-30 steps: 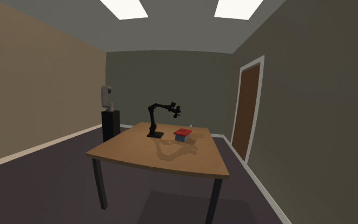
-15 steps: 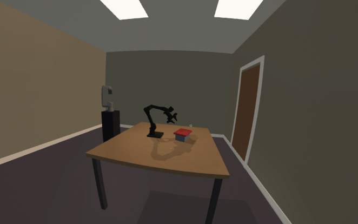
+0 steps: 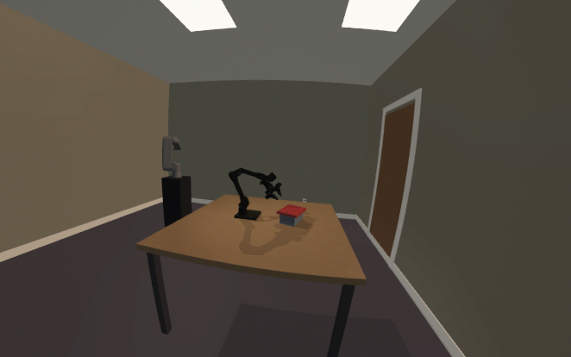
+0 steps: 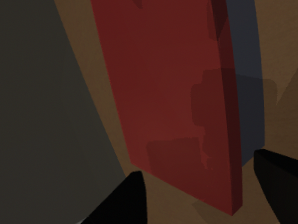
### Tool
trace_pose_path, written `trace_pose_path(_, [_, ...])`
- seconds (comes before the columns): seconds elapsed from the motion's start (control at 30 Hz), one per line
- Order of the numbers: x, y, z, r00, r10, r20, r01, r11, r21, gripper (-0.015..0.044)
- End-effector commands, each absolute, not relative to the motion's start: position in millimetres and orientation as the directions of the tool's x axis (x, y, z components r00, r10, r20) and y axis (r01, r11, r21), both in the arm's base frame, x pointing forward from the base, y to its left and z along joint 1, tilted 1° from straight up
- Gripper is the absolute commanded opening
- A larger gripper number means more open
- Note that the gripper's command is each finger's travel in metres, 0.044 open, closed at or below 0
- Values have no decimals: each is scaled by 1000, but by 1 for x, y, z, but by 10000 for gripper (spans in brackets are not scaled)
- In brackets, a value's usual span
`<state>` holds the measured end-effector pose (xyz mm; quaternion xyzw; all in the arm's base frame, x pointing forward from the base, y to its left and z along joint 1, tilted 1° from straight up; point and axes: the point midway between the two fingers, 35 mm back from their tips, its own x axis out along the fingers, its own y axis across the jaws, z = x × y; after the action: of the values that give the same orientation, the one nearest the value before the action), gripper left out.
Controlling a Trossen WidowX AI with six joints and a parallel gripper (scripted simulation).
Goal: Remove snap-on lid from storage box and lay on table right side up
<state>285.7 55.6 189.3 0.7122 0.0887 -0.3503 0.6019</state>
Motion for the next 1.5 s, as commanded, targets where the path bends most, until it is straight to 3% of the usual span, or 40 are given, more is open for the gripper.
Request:
trace_pose_path(0.0, [283, 53, 150, 724, -307, -618, 563, -254, 786, 235])
trace_pose_path(1.47, [328, 35, 111, 726, -308, -616, 561, -253, 788, 235])
